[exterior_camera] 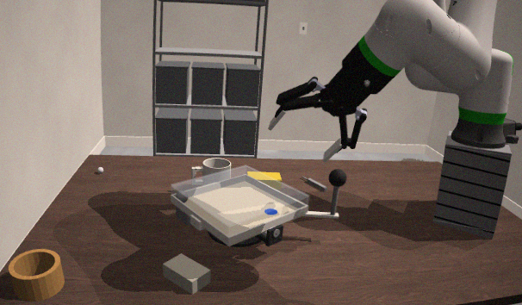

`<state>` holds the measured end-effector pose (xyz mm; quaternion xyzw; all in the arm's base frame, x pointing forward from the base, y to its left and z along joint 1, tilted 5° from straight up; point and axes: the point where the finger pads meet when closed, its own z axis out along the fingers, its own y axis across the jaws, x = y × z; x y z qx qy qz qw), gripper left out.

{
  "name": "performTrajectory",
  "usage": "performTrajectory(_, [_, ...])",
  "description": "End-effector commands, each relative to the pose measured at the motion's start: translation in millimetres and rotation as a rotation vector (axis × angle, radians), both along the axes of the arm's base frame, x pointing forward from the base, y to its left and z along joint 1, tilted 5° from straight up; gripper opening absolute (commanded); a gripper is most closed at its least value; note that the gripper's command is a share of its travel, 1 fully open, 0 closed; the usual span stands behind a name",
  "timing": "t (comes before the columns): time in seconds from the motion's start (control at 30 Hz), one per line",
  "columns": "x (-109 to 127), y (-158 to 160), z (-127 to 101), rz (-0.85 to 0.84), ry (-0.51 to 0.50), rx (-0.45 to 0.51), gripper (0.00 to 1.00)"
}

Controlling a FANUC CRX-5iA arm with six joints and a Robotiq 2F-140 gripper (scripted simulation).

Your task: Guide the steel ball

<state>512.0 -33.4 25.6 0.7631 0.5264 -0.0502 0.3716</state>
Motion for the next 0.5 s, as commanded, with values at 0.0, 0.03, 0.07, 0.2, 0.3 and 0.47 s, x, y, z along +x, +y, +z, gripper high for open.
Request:
performTrajectory(0.0, [-24,-11,-6,-0.048,0.130,0.105,1.00])
performTrajectory(0.03, [-24,-11,-6,-0.048,0.130,0.105,1.00])
performTrajectory(0.07, [-24,-11,-6,-0.048,0.130,0.105,1.00])
performTrajectory(0.2, [-35,-9,-11,-0.054,0.173,0.167,1.00])
performTrajectory(0.3, [-45,-5,-14,-0.053,0.210,0.231,1.00])
performTrajectory(0.47, [-59,11,-19,-0.036,0.262,0.352,1.00])
